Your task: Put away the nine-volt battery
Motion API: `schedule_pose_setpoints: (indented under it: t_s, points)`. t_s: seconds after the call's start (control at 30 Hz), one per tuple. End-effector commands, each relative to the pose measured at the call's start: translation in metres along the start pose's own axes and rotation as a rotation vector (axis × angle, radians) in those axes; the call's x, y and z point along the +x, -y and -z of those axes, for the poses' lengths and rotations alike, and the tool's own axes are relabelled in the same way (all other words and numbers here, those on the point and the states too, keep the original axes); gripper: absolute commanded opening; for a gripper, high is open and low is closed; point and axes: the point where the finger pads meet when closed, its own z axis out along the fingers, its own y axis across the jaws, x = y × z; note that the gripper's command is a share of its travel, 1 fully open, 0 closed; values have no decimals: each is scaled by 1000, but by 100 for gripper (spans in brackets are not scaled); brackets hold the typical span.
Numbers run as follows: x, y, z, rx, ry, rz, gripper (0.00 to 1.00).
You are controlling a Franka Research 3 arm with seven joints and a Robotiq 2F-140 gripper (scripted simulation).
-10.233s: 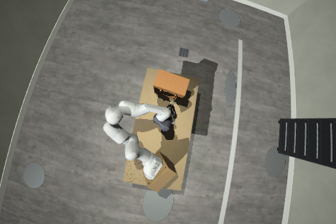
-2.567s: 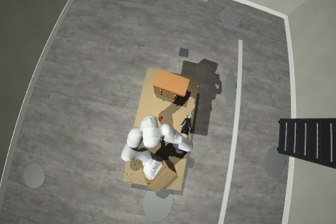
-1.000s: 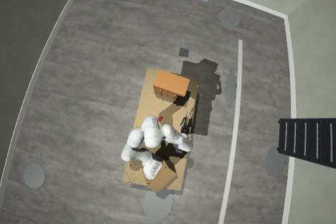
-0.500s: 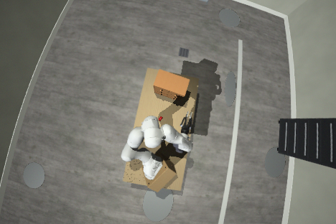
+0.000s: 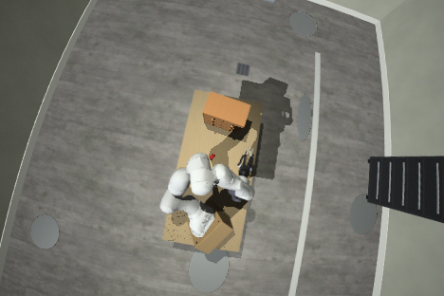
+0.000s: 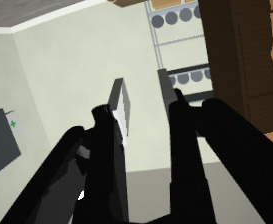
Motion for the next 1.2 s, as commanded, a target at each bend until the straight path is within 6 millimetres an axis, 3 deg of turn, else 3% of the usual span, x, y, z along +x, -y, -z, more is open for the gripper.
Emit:
schedule_pose_setpoints:
  t_s: [0.0,1.17]
  points:
    - [-2,-2,-1,0,6,9,20]
    - [7,-36,-9,0,6,9,20]
